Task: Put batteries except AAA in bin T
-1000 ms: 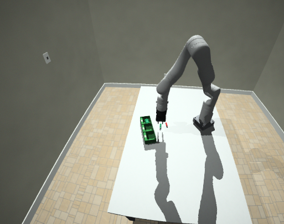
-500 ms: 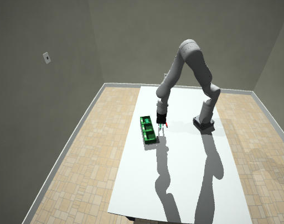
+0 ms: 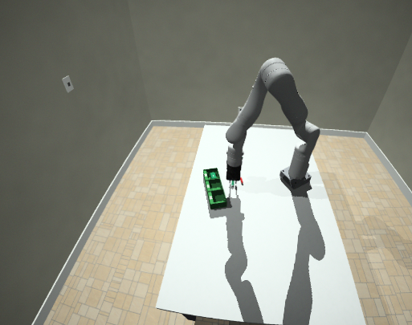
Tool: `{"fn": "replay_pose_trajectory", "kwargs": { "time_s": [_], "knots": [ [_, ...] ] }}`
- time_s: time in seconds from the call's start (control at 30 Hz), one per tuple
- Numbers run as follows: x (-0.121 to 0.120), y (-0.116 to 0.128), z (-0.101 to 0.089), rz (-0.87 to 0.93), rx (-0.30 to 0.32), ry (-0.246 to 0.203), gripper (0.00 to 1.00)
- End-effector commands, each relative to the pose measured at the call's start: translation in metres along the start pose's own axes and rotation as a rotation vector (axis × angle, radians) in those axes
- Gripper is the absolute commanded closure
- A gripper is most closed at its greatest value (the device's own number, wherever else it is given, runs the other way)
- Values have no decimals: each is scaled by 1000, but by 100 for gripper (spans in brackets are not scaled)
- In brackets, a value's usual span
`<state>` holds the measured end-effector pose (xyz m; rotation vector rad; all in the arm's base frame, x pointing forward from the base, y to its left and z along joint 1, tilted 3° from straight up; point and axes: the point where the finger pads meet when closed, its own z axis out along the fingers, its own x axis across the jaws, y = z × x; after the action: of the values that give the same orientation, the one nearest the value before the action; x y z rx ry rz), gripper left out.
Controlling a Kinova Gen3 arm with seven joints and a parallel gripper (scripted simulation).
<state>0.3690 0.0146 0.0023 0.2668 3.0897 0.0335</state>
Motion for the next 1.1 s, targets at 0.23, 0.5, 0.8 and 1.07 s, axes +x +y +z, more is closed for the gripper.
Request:
{"fn": "replay_pose_trajectory", "kwargs": {
  "time_s": [0.23,0.5,0.8,1.07],
  "knots": [
    [1,-1,11,0,0,1,40],
    [0,-1,11,0,0,1,40],
    [0,0,11,0,0,1,69],
    [0,0,11,0,0,1,69]
  ]
}}
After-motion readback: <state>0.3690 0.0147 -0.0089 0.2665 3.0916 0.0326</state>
